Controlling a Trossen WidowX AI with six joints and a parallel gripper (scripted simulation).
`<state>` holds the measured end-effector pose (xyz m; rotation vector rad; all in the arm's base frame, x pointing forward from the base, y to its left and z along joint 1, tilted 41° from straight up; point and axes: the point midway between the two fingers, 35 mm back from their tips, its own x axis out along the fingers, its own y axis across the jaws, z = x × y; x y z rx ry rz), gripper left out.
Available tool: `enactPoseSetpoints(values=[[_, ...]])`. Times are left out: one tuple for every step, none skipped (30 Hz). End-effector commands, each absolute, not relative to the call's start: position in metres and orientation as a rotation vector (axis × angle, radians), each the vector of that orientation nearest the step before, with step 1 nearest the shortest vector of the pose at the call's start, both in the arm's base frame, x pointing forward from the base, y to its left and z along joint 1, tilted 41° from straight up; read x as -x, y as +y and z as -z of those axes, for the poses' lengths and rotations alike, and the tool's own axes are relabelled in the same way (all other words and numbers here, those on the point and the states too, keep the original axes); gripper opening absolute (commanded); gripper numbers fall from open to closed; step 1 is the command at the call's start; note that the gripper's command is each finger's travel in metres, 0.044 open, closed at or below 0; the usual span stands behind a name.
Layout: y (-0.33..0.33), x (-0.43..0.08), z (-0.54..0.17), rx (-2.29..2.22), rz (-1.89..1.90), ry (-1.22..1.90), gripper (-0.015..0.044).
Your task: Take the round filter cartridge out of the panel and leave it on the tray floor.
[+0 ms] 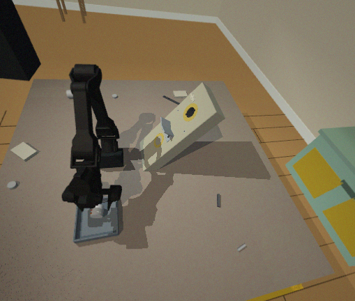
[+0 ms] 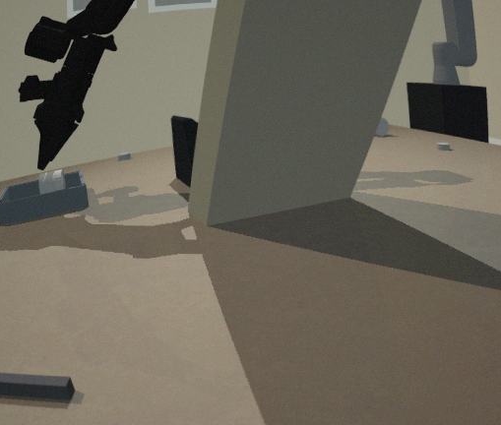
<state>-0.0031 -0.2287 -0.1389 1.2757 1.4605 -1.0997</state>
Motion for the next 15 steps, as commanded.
enactPoseSetpoints(values=[[-0.2640, -0.0024, 0.1047, -1.249, 1.124, 1.427, 0.0440], [-0.2655, -0.0027, 0.1021, -1.250, 1.123, 1.427, 0.0440], [-0.2655, -0.0027, 0.1021, -1.250, 1.123, 1.427, 0.0440], [-0.2655, -0.0027, 0.1021, -1.250, 1.123, 1.427, 0.0440], [-0.2639, -0.0012, 0.1098, -1.234, 1.131, 1.420, 0.0440], [-0.2639, -0.0012, 0.1098, -1.234, 1.131, 1.420, 0.0440], [-0.2639, -0.0012, 0.1098, -1.234, 1.131, 1.420, 0.0440], [-0.2639, -0.0012, 0.1098, -1.234, 1.131, 1.420, 0.0440], [-0.2639, -0.0012, 0.1098, -1.234, 1.131, 1.420, 0.0440], [-0.2639, -0.0012, 0.1098, -1.234, 1.131, 1.420, 0.0440], [-0.2639, -0.0012, 0.1098, -1.234, 1.131, 1.420, 0.0440], [-0.2639, -0.0012, 0.1098, -1.234, 1.131, 1.420, 0.0440], [-0.2639, -0.0012, 0.1098, -1.234, 1.131, 1.420, 0.0440], [-0.2639, -0.0012, 0.1098, -1.234, 1.131, 1.420, 0.0440], [-0.2639, -0.0012, 0.1098, -1.234, 1.131, 1.420, 0.0440]])
